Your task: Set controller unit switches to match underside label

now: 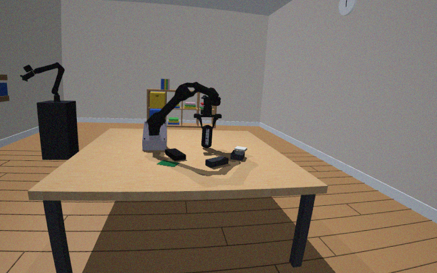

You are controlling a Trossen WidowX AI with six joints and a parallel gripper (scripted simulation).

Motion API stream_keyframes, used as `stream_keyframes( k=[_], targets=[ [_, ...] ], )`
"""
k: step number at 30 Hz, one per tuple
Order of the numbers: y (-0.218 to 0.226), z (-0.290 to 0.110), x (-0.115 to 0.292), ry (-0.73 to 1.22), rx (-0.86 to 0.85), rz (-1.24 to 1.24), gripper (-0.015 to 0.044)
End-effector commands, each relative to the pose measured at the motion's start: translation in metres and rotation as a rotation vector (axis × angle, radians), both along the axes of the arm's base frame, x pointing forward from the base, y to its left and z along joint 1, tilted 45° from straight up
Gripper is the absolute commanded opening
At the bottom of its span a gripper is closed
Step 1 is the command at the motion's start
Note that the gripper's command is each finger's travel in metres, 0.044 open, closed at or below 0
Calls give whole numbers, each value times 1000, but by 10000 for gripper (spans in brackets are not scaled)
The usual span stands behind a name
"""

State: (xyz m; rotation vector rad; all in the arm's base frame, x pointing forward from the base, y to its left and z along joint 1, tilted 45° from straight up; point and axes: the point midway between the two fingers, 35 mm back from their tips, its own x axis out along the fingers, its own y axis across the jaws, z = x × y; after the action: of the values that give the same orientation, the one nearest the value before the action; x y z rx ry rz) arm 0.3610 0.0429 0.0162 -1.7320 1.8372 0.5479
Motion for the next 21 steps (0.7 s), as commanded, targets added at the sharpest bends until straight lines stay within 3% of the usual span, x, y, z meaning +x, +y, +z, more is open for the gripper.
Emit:
stream_keyframes(
  k=[1,21],
  targets=[
    [-3,-9,-1,19,11,-12,338],
    [5,-22,0,14,59,-9,338]
  ],
)
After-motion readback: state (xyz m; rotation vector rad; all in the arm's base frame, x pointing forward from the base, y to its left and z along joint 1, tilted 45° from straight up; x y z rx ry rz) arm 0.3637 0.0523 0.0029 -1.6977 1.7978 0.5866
